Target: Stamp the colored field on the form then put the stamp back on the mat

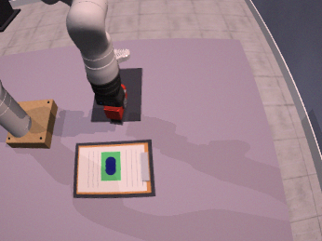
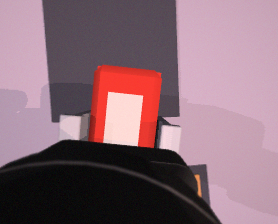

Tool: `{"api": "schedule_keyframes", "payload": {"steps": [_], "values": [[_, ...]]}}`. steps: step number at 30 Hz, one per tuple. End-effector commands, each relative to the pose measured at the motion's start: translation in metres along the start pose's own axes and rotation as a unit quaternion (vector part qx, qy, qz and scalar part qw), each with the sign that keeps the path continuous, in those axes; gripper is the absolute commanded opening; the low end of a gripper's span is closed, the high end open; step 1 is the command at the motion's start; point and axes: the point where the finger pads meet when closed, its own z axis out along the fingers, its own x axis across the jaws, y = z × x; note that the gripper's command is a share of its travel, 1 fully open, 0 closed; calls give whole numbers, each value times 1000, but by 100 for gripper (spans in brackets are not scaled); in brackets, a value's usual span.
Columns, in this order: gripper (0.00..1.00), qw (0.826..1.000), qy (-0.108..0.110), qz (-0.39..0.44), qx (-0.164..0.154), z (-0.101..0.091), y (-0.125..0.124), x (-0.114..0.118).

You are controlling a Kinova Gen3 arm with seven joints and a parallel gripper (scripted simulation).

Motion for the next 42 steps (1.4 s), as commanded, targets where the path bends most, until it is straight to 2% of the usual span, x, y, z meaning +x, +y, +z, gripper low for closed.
{"api": "schedule_keyframes", "payload": {"steps": [1,6,14,42], "values": [[57,1000,2,-4,-5,1,-48,-11],[57,1000,2,9,-6,2,-82,-27],[57,1000,2,19,-7,3,-101,-38],[57,1000,1,21,-7,4,-107,-35]]}}
